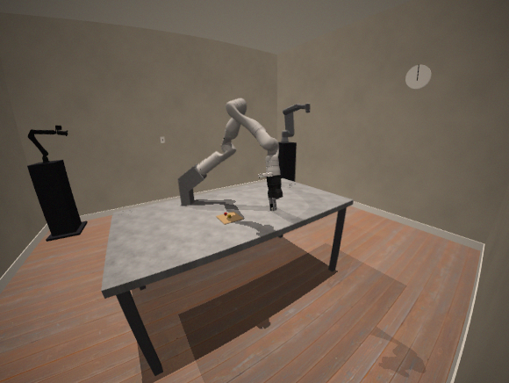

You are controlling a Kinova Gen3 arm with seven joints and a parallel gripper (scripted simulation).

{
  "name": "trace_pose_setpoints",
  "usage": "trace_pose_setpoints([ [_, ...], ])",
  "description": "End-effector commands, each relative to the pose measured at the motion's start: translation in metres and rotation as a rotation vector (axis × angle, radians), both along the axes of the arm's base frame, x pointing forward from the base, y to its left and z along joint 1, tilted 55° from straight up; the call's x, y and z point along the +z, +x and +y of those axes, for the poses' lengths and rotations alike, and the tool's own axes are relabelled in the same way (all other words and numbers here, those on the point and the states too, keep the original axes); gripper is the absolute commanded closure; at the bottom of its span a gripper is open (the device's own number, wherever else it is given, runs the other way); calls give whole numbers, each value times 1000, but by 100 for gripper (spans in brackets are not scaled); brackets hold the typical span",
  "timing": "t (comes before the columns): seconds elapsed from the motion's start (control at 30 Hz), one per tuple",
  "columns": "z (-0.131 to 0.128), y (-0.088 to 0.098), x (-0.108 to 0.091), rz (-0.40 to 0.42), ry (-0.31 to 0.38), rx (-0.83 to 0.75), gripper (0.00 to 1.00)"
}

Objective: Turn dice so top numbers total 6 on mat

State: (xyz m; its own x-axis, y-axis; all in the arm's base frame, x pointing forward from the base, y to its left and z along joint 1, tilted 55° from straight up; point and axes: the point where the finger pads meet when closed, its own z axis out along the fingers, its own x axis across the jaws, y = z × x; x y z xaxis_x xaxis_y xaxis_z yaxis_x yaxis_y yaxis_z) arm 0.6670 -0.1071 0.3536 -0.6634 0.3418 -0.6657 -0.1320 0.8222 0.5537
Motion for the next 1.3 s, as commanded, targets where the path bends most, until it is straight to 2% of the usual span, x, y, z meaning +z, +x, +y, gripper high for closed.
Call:
trace_pose_setpoints([
  [0.0, -17, 25, 15, 27, 66, -65, 66],
  [0.23, -69, 63, 35, 140, 297, -268, 66],
  [0.3, -69, 63, 35, 140, 297, -268, 66],
  [0.67, -151, 102, 49, 325, 709, -592, 66],
  [0.8, -178, 110, 48, 396, 871, -708, 66],
  [0.87, -178, 110, 48, 396, 871, -708, 66],
  [1.07, -212, 114, 40, 508, 1121, -878, 66],
  [1.27, -237, 111, 24, 627, 1375, -1042, 66],
])
